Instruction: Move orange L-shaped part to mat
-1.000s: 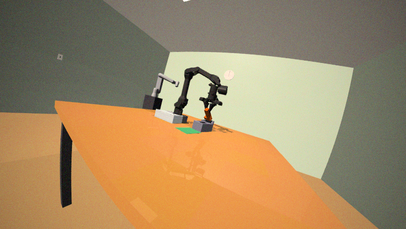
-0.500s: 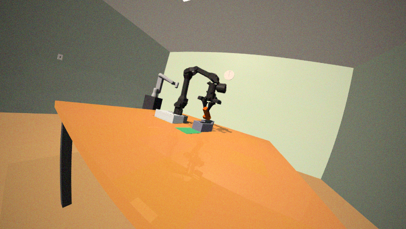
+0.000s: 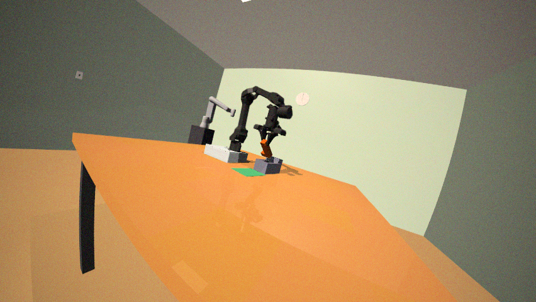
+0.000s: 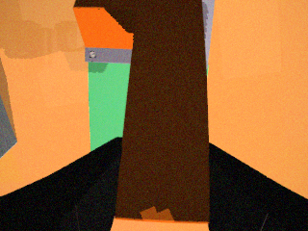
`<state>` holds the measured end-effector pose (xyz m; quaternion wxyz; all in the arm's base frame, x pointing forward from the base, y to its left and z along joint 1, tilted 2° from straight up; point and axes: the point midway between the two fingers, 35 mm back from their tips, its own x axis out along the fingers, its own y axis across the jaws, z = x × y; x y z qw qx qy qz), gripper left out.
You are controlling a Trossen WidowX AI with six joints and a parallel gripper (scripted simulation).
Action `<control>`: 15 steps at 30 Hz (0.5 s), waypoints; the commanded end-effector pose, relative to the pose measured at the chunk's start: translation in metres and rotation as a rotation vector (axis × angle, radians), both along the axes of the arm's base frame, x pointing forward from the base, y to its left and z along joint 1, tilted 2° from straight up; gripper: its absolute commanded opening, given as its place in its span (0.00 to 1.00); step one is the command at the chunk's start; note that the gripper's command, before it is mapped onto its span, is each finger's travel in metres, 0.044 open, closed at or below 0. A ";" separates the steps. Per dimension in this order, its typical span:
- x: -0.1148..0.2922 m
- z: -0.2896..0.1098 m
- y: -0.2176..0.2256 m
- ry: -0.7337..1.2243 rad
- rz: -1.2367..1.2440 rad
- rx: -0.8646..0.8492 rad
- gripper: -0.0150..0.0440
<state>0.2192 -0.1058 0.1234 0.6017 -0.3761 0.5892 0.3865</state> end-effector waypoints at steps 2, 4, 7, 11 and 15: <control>-0.011 -0.001 -0.017 0.002 0.003 -0.002 0.25; -0.015 -0.002 -0.024 0.003 0.003 -0.002 0.25; -0.021 -0.002 -0.034 0.003 0.003 -0.003 0.25; -0.030 -0.002 -0.048 0.004 0.003 -0.004 0.25; -0.038 -0.002 -0.061 0.005 0.003 -0.005 0.25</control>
